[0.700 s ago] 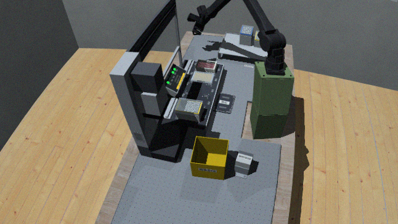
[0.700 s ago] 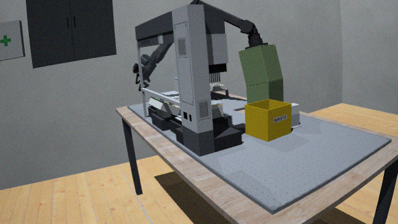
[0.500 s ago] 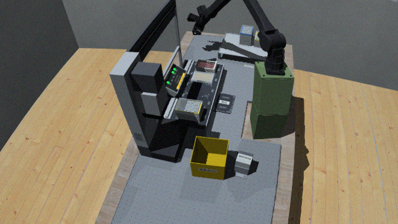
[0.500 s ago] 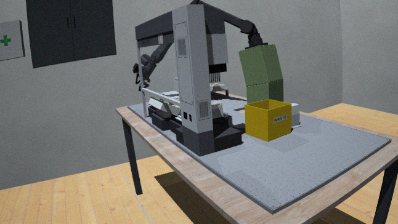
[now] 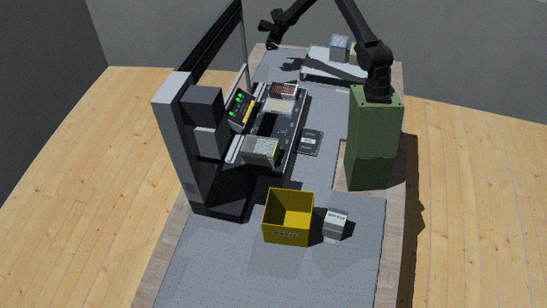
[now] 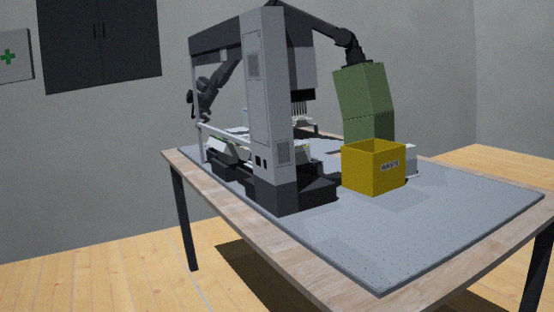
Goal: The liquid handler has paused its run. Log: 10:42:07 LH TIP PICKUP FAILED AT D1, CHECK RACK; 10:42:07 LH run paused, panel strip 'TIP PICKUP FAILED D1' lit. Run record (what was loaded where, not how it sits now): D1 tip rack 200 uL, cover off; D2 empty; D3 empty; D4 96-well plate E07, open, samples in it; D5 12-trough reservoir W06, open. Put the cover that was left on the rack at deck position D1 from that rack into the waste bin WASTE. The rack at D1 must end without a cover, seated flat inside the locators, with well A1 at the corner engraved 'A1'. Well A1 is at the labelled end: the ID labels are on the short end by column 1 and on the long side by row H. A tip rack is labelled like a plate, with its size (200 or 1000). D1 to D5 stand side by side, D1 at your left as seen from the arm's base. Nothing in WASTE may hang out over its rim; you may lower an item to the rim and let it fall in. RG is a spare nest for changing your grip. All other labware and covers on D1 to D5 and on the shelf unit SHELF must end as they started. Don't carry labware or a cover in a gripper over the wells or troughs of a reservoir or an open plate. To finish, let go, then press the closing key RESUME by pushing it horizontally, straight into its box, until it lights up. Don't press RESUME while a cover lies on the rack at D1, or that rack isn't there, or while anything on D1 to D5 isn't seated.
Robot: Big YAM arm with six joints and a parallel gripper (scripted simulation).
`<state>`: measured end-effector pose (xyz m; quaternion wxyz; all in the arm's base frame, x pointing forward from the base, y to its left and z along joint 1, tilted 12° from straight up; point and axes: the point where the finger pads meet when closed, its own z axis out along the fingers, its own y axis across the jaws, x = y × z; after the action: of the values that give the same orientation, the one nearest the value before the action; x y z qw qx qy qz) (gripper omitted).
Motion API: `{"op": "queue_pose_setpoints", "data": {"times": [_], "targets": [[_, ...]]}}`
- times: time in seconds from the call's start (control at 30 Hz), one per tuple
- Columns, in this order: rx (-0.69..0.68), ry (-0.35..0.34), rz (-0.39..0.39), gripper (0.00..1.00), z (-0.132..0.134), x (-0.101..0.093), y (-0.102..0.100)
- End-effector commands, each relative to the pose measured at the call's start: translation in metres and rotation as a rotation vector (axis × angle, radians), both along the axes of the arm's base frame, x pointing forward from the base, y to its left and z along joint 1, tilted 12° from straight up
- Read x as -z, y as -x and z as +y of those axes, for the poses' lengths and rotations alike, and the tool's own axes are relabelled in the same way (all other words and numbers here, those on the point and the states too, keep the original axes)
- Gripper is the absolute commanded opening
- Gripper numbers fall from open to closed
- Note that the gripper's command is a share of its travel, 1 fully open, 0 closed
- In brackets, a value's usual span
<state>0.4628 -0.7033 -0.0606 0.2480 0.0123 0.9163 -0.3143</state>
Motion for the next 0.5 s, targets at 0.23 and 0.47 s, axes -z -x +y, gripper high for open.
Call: {"op": "queue_pose_setpoints", "data": {"times": [0.23, 0.47], "targets": [[0.028, -0.105, 0.091, 1.00, 0.047, -0.047, 0.002], [0.055, -0.150, 0.130, 1.00, 0.054, -0.047, 0.017]]}}
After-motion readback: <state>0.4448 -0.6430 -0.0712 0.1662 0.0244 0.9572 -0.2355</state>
